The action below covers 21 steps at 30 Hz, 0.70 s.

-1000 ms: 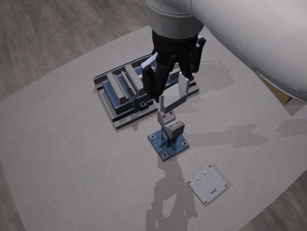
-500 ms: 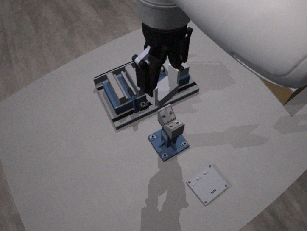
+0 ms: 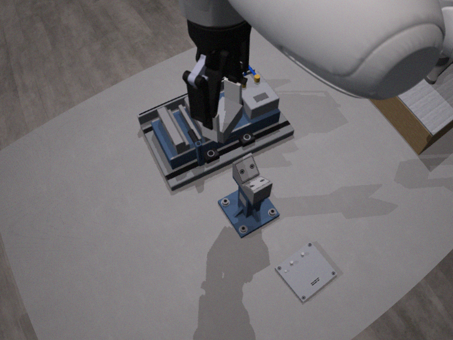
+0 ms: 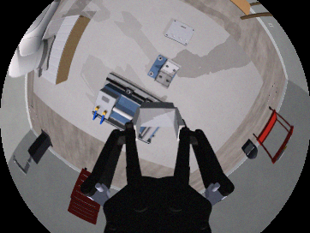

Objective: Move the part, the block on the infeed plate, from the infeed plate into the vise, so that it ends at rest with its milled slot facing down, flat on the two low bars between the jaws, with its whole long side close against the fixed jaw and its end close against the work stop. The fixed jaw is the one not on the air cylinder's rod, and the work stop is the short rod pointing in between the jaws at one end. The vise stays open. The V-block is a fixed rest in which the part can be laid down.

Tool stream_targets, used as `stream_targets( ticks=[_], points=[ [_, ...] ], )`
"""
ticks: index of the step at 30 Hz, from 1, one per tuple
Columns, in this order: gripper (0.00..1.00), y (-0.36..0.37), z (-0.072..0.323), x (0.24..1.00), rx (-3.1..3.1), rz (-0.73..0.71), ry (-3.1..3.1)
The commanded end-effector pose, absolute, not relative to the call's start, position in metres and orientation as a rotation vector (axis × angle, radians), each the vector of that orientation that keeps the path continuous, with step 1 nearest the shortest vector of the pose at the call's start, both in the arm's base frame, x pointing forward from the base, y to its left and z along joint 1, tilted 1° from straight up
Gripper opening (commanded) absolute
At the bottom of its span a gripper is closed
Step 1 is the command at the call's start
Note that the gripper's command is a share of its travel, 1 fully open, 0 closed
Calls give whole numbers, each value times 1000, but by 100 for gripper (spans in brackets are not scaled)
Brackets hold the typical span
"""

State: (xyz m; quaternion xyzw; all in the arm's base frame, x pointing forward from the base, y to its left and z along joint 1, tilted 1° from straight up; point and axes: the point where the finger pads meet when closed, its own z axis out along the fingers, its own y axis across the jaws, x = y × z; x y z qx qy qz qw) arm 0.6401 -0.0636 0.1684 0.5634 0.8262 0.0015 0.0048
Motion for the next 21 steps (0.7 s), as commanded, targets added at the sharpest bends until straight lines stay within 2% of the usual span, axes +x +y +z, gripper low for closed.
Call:
stream_targets(
  ticks=[1,21],
  points=[
    [0,-70,170,644,1719,9,2619],
    [0,-132,170,644,1124,6,2923]
  ],
)
